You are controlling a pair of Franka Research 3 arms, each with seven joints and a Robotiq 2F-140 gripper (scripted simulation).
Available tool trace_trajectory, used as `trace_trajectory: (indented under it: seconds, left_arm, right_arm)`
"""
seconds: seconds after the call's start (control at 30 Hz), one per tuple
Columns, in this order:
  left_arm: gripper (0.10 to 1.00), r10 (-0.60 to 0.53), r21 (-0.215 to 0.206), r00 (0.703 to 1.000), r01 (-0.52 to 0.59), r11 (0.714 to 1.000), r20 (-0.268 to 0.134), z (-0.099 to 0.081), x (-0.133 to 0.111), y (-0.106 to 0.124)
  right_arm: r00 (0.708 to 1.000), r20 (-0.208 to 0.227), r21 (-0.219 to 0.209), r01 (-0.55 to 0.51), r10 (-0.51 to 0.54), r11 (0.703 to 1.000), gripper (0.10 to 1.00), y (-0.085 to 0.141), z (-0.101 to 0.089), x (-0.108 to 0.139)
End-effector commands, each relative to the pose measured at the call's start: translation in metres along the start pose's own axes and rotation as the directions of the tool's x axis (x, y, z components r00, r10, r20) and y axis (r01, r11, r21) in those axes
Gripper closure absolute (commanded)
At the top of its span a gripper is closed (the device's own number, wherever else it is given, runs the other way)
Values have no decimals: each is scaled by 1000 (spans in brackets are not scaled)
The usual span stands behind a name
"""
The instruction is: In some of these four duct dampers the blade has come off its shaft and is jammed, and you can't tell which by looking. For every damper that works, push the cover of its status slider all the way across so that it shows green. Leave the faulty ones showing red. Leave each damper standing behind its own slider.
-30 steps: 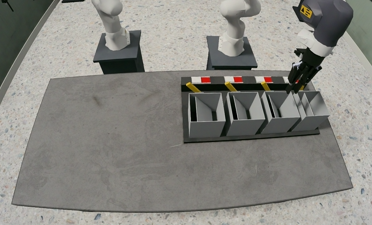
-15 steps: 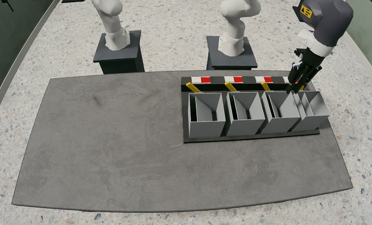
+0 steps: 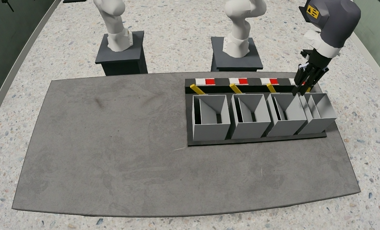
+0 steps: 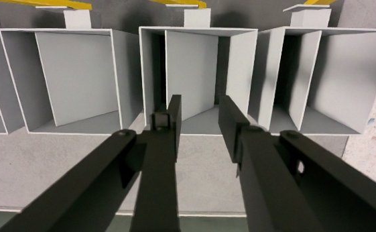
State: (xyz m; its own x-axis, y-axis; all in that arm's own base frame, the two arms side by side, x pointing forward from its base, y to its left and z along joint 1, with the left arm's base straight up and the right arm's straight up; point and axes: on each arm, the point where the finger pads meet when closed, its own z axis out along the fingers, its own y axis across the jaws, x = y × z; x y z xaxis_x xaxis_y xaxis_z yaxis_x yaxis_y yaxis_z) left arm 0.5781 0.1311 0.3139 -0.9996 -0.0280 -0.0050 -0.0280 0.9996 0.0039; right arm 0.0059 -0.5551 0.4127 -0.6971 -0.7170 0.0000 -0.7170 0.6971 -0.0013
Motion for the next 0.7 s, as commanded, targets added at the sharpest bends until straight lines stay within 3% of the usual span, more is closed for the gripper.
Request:
trace_trajectory:
  seconds: [0.0, 0.4, 0.47, 0.67]
  left_arm:
    - [795, 3, 4, 1000, -3, 1000, -5, 2, 1, 0]
    - [795, 3, 4, 1000, -3, 1000, -5, 2, 1, 2]
    - [795, 1, 8, 1000, -1, 1000, -5, 1, -4, 38]
    - [795, -1, 10, 1000, 1, 1000, -4, 1, -5, 99]
  right_arm:
    - [1000, 0, -1, -4, 4, 1000, 98, 1, 0, 0]
    - [1000, 0, -1, -4, 4, 1000, 98, 1, 0, 0]
    - [1000, 0, -1, -4, 4, 1000, 98, 1, 0, 0]
    - [1000, 0, -1, -4, 4, 1000, 98, 1, 0, 0]
